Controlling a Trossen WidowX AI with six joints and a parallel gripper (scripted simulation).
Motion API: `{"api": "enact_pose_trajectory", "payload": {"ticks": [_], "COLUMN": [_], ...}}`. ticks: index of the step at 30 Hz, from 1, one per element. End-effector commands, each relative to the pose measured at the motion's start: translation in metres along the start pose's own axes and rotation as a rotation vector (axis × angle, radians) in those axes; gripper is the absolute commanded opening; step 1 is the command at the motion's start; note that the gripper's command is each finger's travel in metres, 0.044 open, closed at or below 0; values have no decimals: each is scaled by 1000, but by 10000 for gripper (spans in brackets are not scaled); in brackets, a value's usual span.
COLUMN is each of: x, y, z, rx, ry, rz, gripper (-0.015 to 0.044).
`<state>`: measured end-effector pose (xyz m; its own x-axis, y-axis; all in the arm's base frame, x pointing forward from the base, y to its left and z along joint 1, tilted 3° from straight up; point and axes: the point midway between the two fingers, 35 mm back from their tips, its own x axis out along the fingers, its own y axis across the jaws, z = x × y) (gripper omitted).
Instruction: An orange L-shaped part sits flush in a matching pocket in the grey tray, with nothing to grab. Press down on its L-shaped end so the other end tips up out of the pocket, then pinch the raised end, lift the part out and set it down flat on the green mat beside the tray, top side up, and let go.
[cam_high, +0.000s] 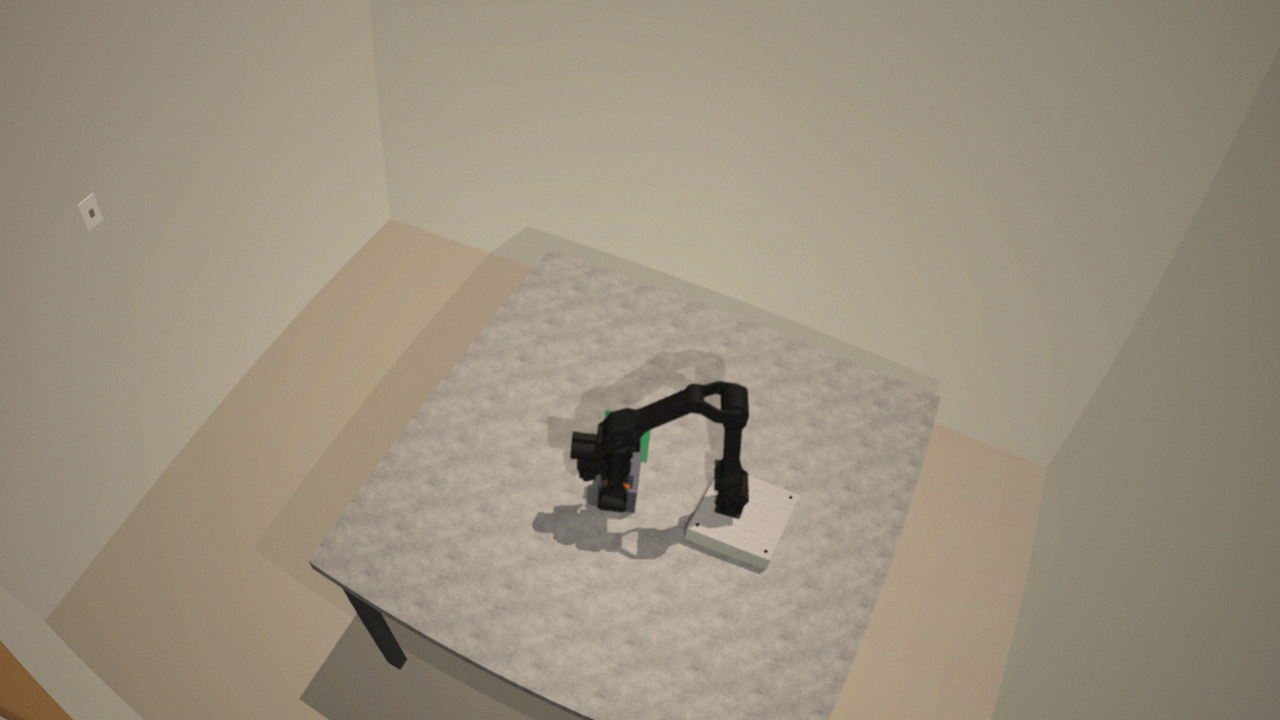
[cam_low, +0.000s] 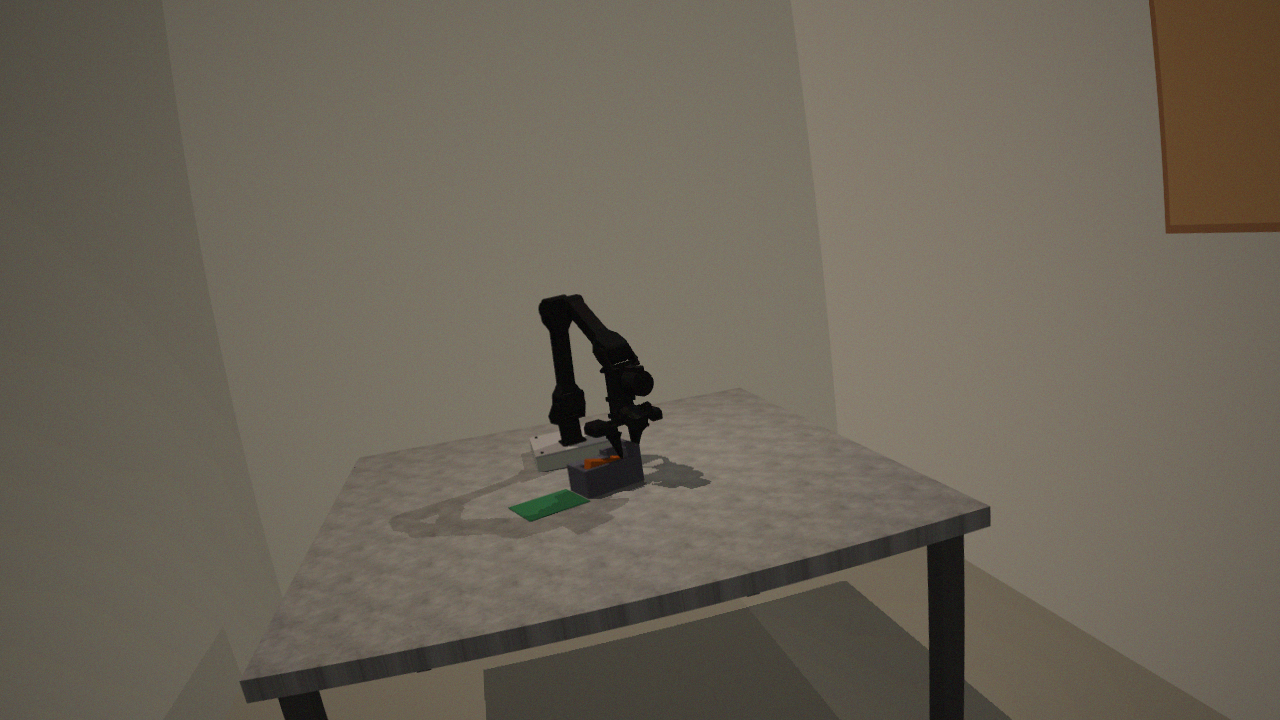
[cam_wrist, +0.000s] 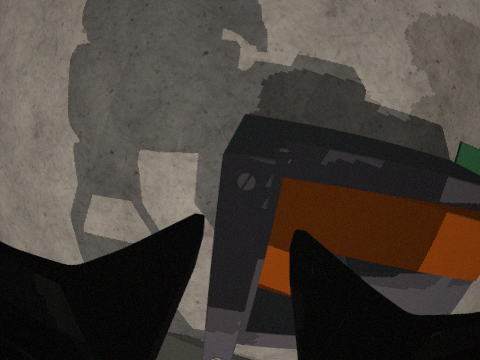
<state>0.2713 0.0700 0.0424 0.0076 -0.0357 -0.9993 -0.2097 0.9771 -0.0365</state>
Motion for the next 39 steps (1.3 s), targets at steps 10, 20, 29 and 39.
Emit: {"api": "enact_pose_trajectory", "payload": {"ticks": [10, 20, 29, 39], "x": [21, 21, 17, 2], "y": [0, 0, 1, 12], "z": [-1, -1, -1, -1], "rx": [-4, -4, -1, -4], "ry": [1, 1, -3, 1], "rz": [2, 2, 3, 4], "gripper": [180, 180, 180, 180]}}
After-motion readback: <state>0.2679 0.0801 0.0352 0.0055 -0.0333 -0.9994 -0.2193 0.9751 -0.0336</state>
